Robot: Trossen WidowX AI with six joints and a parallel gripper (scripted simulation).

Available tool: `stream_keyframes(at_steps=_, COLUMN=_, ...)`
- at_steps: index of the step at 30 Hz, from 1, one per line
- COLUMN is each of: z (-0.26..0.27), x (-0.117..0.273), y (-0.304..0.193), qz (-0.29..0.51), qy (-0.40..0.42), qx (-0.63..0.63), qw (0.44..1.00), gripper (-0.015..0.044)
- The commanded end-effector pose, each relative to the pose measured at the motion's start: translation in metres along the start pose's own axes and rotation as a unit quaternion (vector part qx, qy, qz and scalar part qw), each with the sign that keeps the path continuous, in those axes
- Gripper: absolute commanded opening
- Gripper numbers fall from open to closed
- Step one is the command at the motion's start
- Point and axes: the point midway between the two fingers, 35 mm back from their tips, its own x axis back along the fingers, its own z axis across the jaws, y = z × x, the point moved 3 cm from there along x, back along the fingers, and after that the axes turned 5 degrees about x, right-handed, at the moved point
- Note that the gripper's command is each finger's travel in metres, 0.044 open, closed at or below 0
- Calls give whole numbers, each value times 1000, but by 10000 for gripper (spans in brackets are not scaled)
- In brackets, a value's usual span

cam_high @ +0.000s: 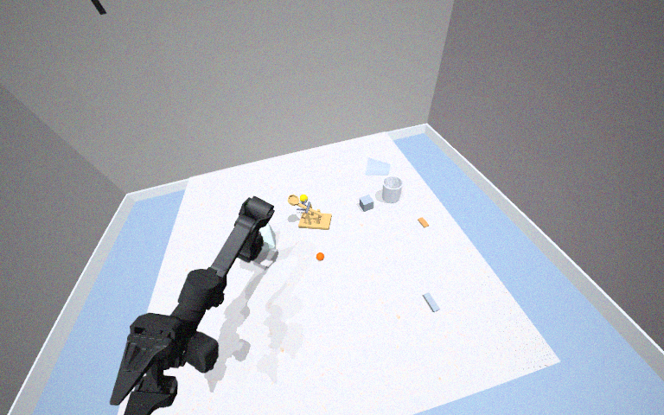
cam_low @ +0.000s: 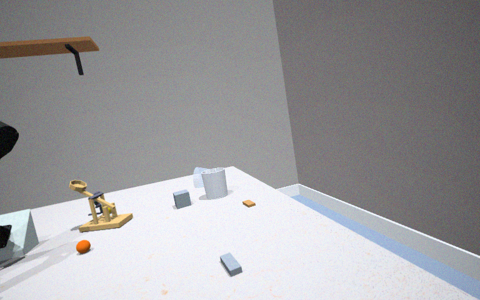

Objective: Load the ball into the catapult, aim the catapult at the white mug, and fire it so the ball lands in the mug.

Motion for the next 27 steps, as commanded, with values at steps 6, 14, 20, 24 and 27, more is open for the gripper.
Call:
stream_keyframes(at_steps=6, z=37, x=-6, y=1, qz=11, qy=61, qx=-125, qw=990, gripper=440)
stream_keyframes(at_steps=14, z=74, x=-7, y=12, qz=18, qy=123, qx=-241, qw=963, gripper=440)
stream_keyframes(at_steps=20, z=100, x=-5, y=27, qz=23, qy=170, qx=-324, qw=930, gripper=440)
stream_keyframes(at_steps=24, z=116, x=-3, y=40, qz=27, qy=203, qx=-378, qw=903, gripper=440)
stream_keyframes(at_steps=27, z=128, x=-1, y=52, qz=29, qy=228, qx=-416, qw=880, gripper=440)
